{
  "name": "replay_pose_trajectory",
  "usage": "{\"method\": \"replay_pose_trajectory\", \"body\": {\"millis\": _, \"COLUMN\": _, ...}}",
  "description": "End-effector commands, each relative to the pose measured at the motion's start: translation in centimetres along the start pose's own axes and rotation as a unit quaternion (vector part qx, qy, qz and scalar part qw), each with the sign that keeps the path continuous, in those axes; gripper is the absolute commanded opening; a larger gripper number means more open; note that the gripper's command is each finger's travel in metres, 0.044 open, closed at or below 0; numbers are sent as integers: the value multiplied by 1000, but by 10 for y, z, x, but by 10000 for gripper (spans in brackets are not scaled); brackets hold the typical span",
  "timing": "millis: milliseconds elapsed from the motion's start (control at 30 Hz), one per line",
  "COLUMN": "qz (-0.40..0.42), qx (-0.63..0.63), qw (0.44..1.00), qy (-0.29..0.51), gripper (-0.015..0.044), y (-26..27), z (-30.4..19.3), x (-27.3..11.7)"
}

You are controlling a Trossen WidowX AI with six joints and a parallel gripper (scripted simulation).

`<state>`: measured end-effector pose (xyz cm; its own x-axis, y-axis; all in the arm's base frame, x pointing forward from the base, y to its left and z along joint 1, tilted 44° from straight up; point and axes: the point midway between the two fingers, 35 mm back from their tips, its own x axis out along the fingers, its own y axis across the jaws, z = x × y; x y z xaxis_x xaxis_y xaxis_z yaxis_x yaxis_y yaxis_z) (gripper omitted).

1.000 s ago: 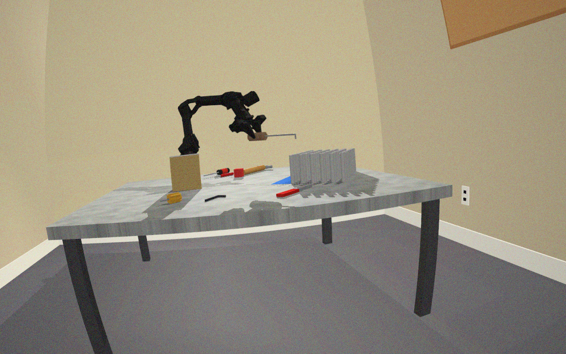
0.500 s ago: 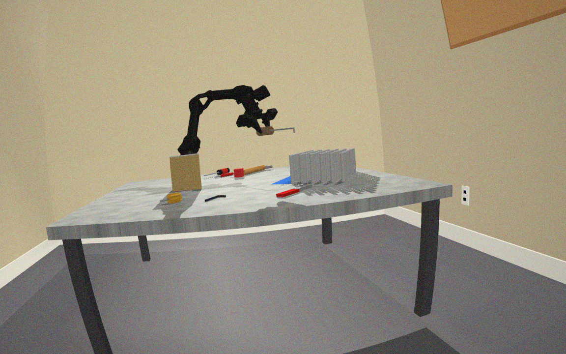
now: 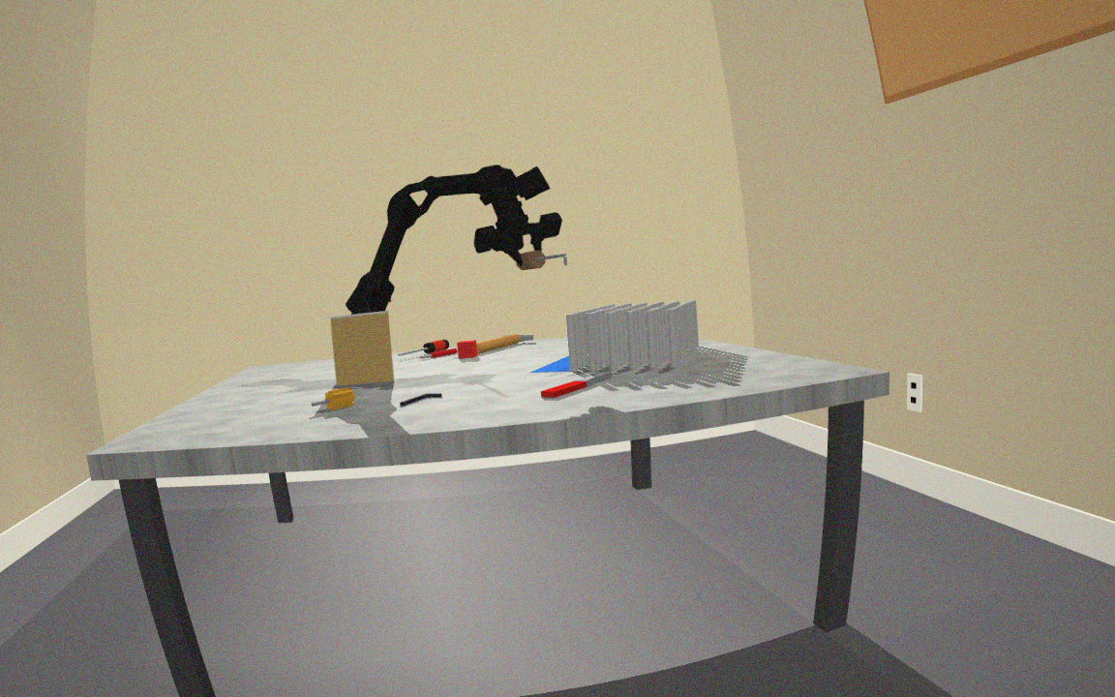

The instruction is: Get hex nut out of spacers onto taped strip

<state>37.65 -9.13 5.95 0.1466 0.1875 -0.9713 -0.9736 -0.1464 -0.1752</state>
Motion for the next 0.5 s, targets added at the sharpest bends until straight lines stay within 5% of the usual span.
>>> {"method": "replay_pose_trajectory", "body": {"millis": 0, "qz": 14, "qx": 29, "qw": 999, "qy": 8, "gripper": 0, "y": 0, "z": -18, "x": 7}}
{"method": "replay_pose_trajectory", "body": {"millis": 467, "qz": 74, "qx": 125, "qw": 989, "qy": 26, "gripper": 0, "y": 9, "z": -77, "x": 45}}
